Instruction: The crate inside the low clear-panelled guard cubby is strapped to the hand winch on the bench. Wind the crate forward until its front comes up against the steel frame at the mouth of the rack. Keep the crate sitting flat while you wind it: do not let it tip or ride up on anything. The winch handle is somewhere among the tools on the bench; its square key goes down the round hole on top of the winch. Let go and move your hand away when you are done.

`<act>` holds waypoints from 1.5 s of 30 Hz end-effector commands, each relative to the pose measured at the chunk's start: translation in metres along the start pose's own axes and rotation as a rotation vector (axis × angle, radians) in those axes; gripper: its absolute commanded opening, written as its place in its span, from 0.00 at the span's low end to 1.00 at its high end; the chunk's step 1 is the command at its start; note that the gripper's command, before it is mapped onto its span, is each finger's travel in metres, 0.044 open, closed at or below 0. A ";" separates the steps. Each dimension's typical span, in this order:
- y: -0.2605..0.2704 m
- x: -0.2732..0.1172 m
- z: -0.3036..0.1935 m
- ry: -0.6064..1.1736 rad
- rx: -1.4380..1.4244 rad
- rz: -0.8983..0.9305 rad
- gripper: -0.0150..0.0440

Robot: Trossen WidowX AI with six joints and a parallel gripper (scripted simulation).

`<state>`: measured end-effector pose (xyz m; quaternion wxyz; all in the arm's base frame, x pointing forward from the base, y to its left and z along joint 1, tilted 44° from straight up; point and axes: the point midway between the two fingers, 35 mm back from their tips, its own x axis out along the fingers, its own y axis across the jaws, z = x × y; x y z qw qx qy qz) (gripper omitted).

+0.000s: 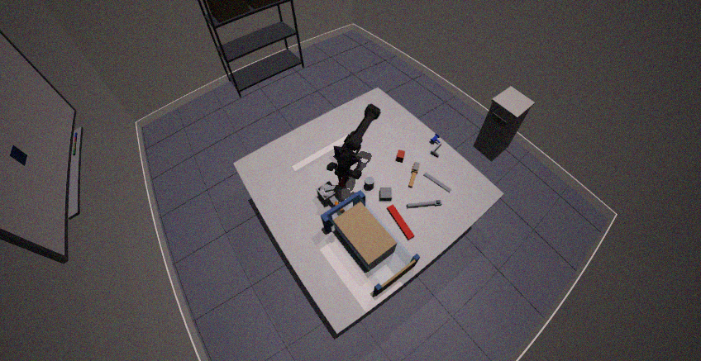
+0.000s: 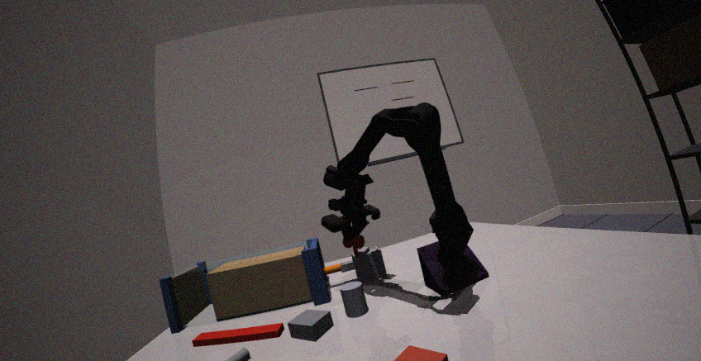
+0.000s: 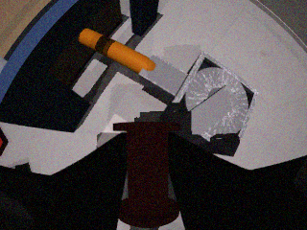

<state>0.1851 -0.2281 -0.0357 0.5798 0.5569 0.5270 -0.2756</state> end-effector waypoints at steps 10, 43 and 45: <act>-0.025 0.000 -0.029 0.058 0.029 -0.020 0.25; -0.075 -0.008 -0.044 0.058 0.030 -0.024 0.25; -0.079 -0.009 -0.044 0.058 0.030 -0.025 0.25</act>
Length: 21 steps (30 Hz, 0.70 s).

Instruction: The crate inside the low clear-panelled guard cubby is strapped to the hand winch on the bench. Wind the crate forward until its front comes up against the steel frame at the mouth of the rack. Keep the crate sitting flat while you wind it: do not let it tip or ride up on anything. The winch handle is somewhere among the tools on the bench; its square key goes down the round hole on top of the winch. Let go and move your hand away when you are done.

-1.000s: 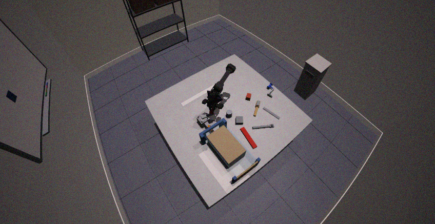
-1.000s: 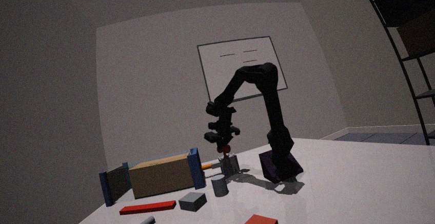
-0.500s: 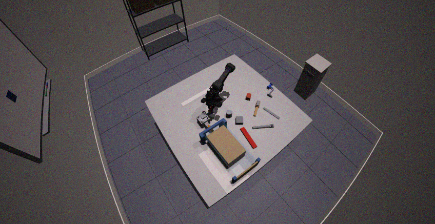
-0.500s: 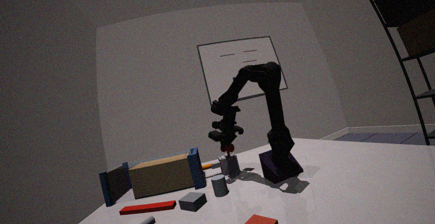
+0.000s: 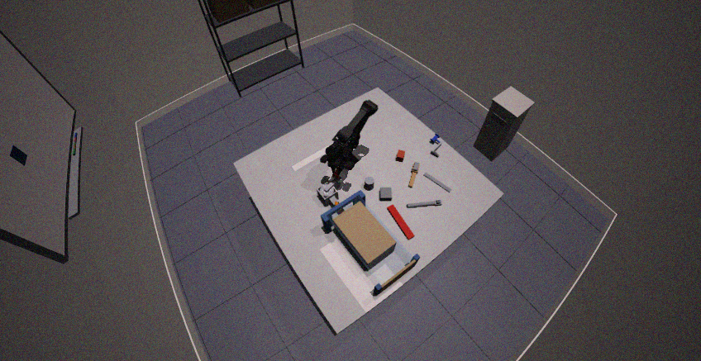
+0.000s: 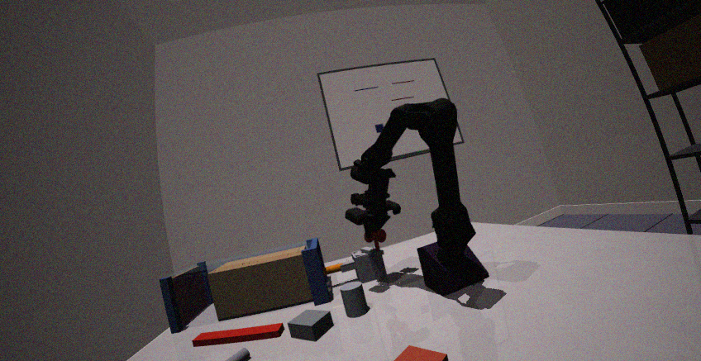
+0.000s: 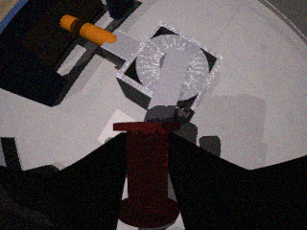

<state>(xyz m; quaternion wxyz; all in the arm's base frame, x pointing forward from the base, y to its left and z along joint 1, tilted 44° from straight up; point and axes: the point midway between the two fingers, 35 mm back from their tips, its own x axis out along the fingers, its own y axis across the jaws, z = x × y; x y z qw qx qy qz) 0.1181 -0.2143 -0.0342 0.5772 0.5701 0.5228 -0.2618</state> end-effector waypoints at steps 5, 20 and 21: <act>-0.030 0.008 -0.010 0.036 0.025 -0.058 0.25; -0.054 0.008 -0.007 0.036 0.025 -0.060 0.25; -0.055 0.008 -0.007 0.035 0.025 -0.060 0.25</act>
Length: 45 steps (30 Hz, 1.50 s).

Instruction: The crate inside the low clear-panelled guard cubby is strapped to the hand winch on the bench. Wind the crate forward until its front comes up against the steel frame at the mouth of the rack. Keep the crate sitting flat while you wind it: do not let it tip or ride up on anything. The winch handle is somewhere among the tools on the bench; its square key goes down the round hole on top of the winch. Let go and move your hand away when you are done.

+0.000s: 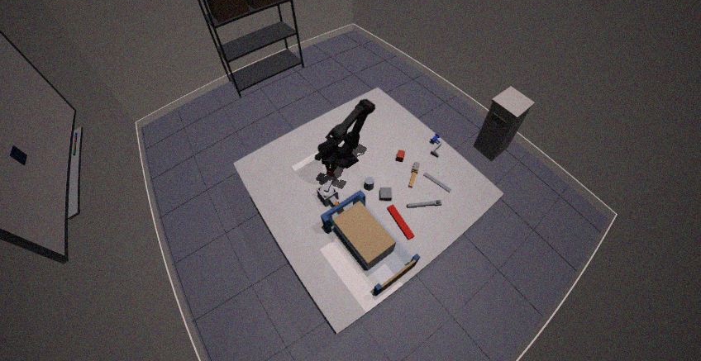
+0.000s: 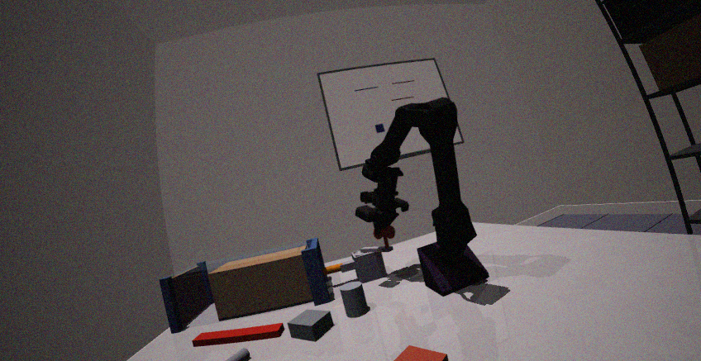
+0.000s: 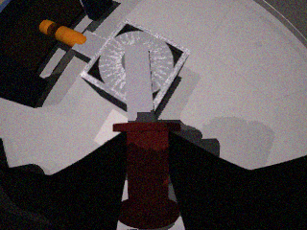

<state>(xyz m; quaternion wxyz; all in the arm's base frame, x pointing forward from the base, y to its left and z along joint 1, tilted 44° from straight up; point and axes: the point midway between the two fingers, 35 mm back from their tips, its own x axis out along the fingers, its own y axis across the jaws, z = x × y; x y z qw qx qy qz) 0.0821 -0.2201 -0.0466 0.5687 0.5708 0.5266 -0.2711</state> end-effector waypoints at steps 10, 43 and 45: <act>-0.032 0.012 0.002 0.031 0.007 -0.043 0.25; -0.072 0.026 0.033 0.028 0.006 -0.046 0.25; -0.073 0.027 0.036 0.028 0.006 -0.046 0.25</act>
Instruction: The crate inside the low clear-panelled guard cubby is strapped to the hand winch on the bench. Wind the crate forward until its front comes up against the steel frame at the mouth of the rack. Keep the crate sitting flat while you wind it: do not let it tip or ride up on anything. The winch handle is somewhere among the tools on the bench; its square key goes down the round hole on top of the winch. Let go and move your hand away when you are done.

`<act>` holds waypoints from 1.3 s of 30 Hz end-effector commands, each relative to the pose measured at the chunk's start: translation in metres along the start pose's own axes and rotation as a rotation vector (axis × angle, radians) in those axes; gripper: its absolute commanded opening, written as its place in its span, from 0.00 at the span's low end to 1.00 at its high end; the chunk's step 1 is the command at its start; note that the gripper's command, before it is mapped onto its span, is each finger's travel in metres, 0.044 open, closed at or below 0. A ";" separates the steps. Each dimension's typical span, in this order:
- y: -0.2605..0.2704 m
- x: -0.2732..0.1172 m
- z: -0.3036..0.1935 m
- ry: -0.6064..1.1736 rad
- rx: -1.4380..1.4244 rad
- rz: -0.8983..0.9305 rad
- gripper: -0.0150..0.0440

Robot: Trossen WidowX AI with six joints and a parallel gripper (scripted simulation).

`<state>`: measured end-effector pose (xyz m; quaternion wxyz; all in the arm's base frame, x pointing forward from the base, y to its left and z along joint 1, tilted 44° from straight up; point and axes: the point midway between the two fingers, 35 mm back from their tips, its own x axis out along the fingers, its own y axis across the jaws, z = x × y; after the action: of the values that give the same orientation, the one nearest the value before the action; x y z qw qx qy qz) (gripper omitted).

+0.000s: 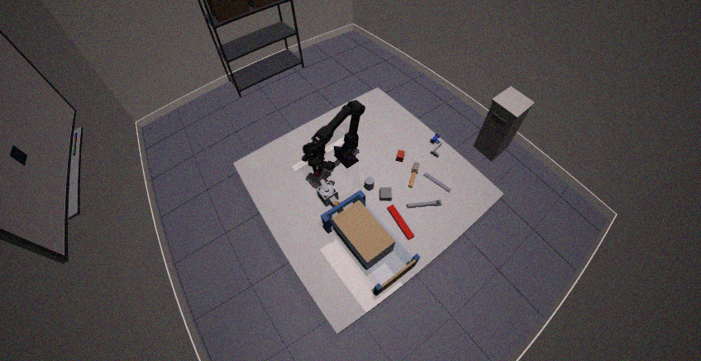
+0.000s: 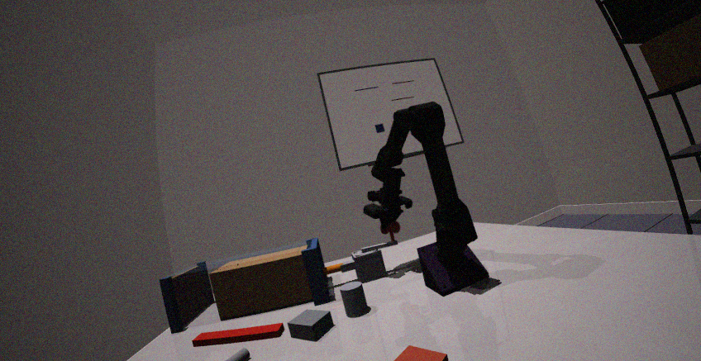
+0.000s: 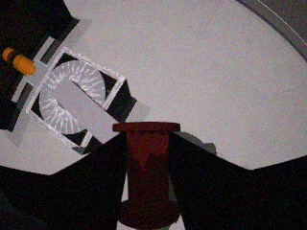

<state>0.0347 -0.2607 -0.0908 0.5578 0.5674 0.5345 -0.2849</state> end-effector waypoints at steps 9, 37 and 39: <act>-0.012 0.018 0.014 0.023 -0.013 -0.013 0.25; -0.017 0.041 0.064 0.019 -0.015 -0.013 0.25; -0.017 0.043 0.067 0.018 -0.015 -0.013 0.25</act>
<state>0.0362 -0.3065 -0.1320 0.5472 0.5699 0.5432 -0.2839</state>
